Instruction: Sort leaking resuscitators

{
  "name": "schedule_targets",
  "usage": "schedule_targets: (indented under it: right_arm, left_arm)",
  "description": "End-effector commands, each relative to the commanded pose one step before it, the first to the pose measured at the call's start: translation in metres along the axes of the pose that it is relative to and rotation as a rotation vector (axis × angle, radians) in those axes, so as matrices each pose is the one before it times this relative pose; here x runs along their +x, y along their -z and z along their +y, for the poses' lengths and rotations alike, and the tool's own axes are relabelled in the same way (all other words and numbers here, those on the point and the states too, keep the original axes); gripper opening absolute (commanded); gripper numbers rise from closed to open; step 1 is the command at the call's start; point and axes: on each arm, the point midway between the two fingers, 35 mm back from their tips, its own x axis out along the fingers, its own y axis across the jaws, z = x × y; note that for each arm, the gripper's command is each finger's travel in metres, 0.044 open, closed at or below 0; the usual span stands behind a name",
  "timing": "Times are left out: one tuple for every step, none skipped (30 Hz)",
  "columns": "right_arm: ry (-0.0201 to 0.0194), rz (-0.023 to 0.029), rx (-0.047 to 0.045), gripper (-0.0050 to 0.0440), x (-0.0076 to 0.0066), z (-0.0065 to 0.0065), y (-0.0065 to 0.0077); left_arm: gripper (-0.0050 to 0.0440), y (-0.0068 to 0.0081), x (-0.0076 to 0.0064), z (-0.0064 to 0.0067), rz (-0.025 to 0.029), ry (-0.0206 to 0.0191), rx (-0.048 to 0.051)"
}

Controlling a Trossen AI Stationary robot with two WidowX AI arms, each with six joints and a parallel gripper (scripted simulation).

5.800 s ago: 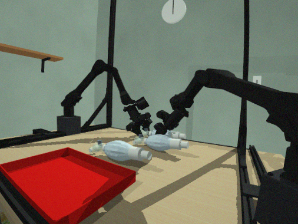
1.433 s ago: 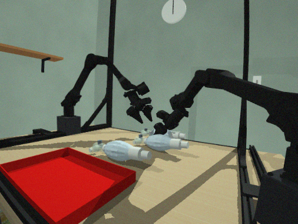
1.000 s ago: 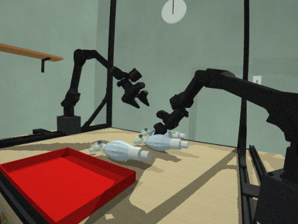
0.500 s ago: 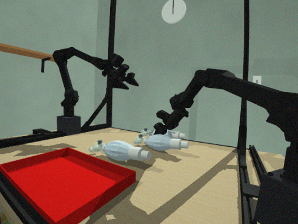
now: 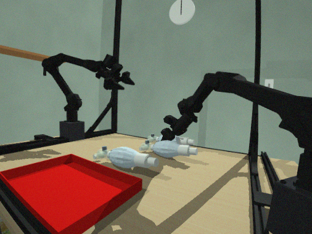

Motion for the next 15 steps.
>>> schedule_targets:
  right_arm:
    - [0.06624,0.14932,-0.04067,0.044,0.013,0.01608,0.03521]
    - [0.0262,0.04349,-0.01557,0.044,0.00444,0.00443,0.01166]
    - [0.02767,0.04067,-0.01762,0.044,0.00421,0.0044,0.01152]
    - [0.0291,0.03769,-0.01953,0.044,0.00396,0.00435,0.01135]
    - [0.03041,0.03459,-0.02135,0.044,0.0037,0.00432,0.01118]
    - [0.03163,0.03145,-0.02302,0.044,0.00342,0.00428,0.01099]
    - [0.03269,0.02816,-0.02456,0.044,0.00314,0.00425,0.0108]
    - [0.0,0.0,0.0,0.044,0.0,0.0,0.0]
    - [0.0,0.0,0.0,0.044,0.0,0.0,0.0]
    - [0.0,0.0,0.0,0.044,0.0,0.0,0.0]
    - [0.0,0.0,0.0,0.044,0.0,0.0,0.0]
    - [0.0,0.0,0.0,0.044,0.0,0.0,0.0]
    - [0.0,0.0,0.0,0.044,0.0,0.0,0.0]
    - [0.00287,0.00559,-0.00849,0.044,0.00255,-0.00274,0.00326]
    - [0.00616,0.00455,-0.00396,0.044,0.00035,0.00111,0.00164]
  left_arm:
    - [0.044,0.00095,0.00066,0.00024,0.00232,0.00021,0.00114]
    - [0.044,0.0,0.0,0.0,0.0,0.0,0.0]
    - [0.044,0.0,0.0,0.0,0.0,0.0,0.0]
    - [0.044,0.0,0.0,0.0,0.0,0.0,0.0]
    - [0.044,0.0,0.0,0.0,0.0,0.0,0.0]
    - [0.044,0.0,0.0,0.0,0.0,0.0,0.0]
    - [0.044,0.0,0.0,0.0,0.0,0.0,0.0]
    - [0.044,0.0,0.0,0.0,0.0,0.0,0.0]
    - [0.044,0.0,0.0,0.0,0.0,0.0,0.0]
    - [0.044,0.0,0.0,0.0,0.0,0.0,0.0]
    - [0.044,0.0,0.0,0.0,0.0,0.0,0.0]
    - [0.044,0.0,0.0,0.0,0.0,0.0,0.0]
    - [0.044,0.0,0.0,0.0,0.0,0.0,0.0]
    - [0.044,-0.00088,-0.0009,-0.00072,-0.00261,0.00148,-0.0011]
    - [0.044,0.0,0.0,0.0,0.0,0.0,0.0]
